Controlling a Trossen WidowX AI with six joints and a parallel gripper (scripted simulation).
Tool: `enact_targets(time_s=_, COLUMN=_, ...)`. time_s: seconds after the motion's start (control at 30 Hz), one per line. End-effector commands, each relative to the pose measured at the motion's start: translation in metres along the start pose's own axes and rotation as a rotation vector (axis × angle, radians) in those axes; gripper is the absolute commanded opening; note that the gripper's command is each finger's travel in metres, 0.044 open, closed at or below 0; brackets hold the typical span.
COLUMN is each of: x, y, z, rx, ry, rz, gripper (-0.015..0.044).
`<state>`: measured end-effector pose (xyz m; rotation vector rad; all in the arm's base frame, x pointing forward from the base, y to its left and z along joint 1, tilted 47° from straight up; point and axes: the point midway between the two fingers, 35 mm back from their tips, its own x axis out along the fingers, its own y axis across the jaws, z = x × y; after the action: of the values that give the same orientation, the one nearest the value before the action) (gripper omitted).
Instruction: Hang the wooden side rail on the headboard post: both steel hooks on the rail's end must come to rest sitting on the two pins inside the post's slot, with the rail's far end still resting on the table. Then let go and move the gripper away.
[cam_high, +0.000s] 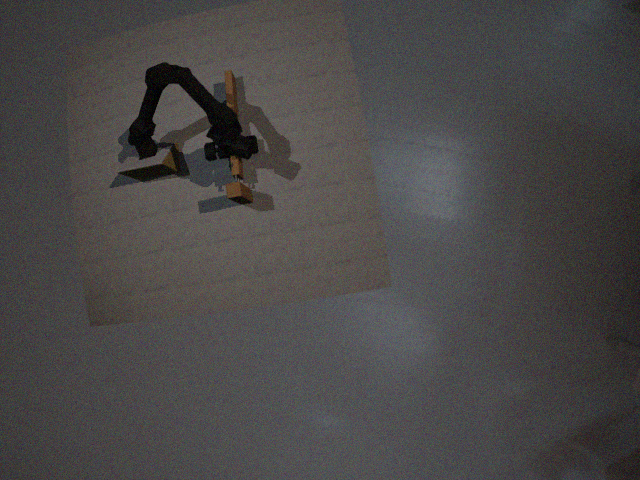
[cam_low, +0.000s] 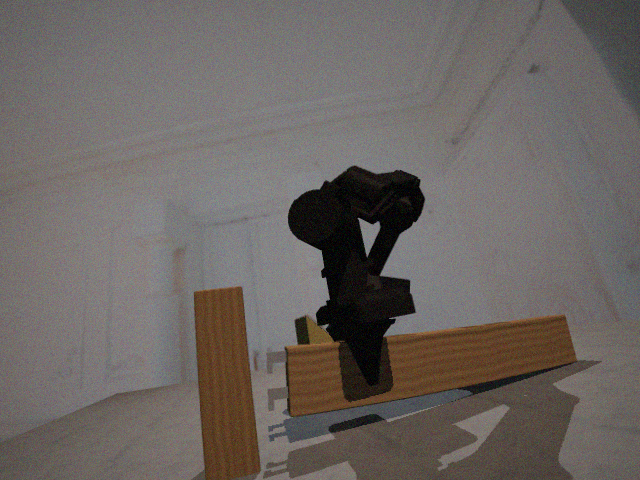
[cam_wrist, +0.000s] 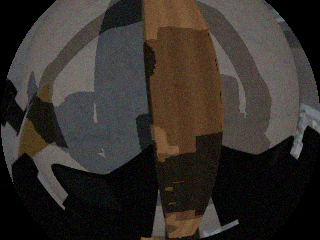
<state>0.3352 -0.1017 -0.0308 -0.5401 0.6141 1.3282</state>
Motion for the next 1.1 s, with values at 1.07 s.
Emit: enact_targets(time_s=1.07, x=-0.0047, y=-0.0071, z=-0.0062, rx=-0.003, ry=0.006, rz=-0.019, gripper=0.0)
